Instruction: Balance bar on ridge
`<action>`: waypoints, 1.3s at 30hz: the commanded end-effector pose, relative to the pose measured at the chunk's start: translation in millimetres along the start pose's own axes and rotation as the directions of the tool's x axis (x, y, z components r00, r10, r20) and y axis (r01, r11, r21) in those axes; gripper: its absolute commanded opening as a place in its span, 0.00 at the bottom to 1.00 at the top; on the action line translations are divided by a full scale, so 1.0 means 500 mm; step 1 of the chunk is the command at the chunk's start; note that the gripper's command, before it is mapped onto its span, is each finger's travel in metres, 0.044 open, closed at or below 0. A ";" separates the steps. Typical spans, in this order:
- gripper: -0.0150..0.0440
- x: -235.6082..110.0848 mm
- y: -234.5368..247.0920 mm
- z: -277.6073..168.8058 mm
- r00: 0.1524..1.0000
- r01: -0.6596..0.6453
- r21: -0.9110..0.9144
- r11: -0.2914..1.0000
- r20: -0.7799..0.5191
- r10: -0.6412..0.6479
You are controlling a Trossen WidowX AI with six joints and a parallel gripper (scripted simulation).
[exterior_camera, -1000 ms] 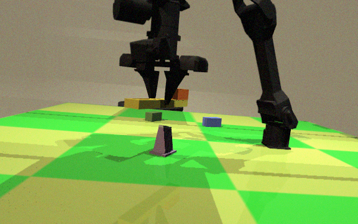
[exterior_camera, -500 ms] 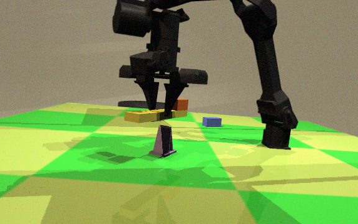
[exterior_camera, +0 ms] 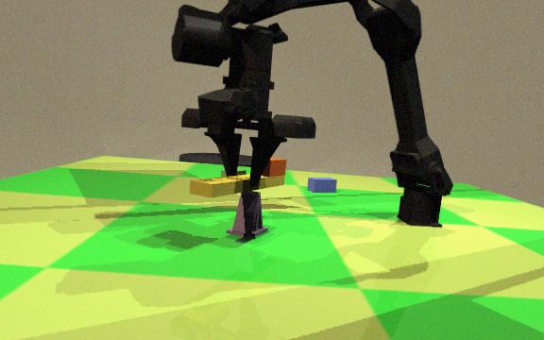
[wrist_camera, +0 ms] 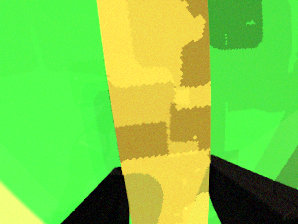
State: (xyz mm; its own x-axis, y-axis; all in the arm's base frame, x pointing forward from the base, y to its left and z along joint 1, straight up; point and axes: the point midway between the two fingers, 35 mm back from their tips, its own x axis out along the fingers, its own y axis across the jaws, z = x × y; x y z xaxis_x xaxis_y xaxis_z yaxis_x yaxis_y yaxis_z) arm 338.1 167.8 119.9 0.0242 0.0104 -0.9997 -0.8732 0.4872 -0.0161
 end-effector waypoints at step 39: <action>0.25 0.006 0.000 0.001 1.000 0.002 -0.003 1.000 0.005 -0.001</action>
State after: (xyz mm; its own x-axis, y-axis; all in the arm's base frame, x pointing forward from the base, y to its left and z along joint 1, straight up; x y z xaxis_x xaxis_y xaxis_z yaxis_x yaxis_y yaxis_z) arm 338.0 167.8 116.6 0.0254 0.0110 -0.9996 -0.8732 0.4871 -0.0168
